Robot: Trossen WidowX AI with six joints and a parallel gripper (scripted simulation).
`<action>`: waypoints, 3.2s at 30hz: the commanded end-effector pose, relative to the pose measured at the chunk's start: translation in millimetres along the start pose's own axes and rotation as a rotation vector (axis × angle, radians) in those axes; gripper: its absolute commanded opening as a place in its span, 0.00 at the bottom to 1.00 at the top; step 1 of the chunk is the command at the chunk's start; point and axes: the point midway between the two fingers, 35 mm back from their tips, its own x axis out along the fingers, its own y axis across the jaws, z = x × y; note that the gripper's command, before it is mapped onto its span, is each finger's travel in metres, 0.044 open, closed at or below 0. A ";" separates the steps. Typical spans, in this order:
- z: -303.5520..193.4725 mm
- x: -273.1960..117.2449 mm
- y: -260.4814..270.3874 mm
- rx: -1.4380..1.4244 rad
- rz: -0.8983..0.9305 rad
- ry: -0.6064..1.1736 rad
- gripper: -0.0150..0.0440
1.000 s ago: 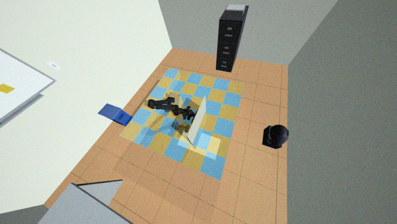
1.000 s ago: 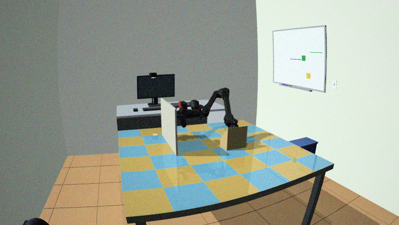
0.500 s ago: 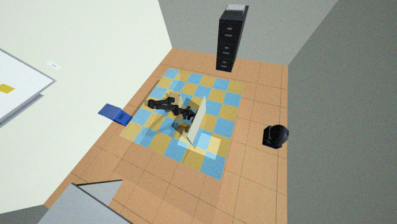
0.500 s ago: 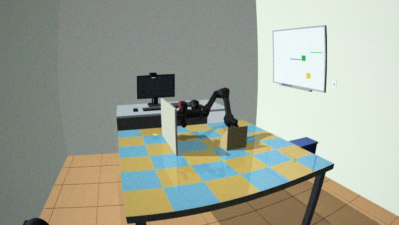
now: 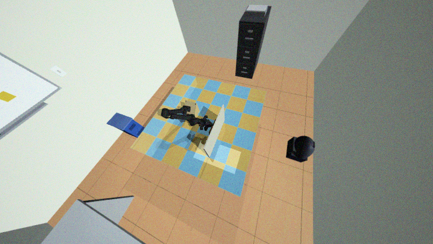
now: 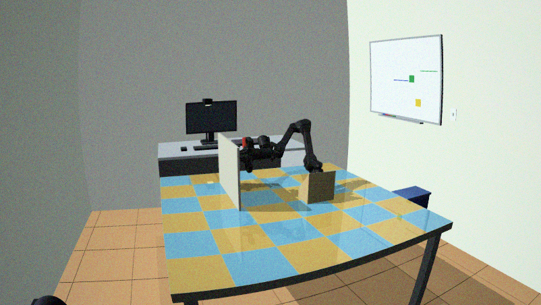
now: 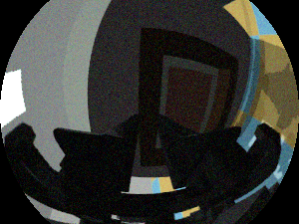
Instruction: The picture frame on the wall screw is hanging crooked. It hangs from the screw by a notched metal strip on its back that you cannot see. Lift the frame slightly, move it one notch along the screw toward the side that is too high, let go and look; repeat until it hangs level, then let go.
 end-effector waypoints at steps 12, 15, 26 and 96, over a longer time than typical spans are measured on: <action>2.1 0.6 3.1 0.001 0.013 -0.005 0.25; 2.5 0.6 3.1 0.001 0.013 -0.005 0.25; 3.6 0.6 3.7 0.001 0.013 -0.005 0.25; 10.0 0.6 -4.5 -0.001 0.004 -0.008 0.25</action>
